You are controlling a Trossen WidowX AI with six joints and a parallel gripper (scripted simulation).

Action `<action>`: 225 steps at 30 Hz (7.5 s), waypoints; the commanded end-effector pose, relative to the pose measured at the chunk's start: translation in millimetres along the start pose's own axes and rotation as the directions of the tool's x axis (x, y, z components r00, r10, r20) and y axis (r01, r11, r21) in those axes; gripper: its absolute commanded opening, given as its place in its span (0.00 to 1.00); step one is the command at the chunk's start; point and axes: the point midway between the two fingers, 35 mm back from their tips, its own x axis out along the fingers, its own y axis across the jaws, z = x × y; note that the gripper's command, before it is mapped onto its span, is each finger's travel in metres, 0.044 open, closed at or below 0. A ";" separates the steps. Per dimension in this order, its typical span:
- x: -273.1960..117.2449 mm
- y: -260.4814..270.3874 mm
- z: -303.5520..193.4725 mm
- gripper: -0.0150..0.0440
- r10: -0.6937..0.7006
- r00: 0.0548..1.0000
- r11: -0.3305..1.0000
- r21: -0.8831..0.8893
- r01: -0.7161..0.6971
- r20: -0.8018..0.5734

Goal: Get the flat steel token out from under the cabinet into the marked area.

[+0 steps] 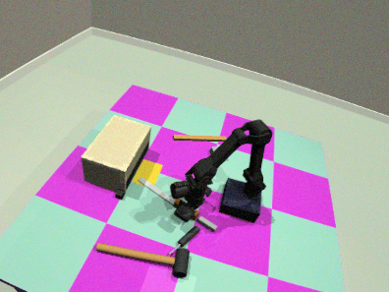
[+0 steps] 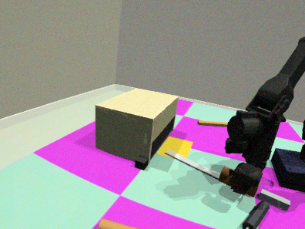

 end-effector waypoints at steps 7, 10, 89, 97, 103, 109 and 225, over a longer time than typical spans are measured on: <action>-2.0 11.9 -1.8 0.25 0.009 1.000 1.000 -0.005 -0.009 0.002; -2.0 12.3 -1.9 0.25 0.009 1.000 1.000 -0.005 -0.009 0.002; 0.9 23.5 0.8 0.25 0.010 1.000 1.000 -0.002 -0.010 0.003; 0.9 24.0 14.9 0.25 0.010 1.000 1.000 -0.006 -0.010 0.004; 0.8 24.4 25.4 0.25 0.010 1.000 1.000 -0.007 -0.010 0.004; 0.6 24.7 35.4 0.25 0.010 1.000 1.000 -0.008 -0.009 0.005; -1.6 18.1 170.9 0.25 0.009 1.000 1.000 -0.009 -0.009 0.016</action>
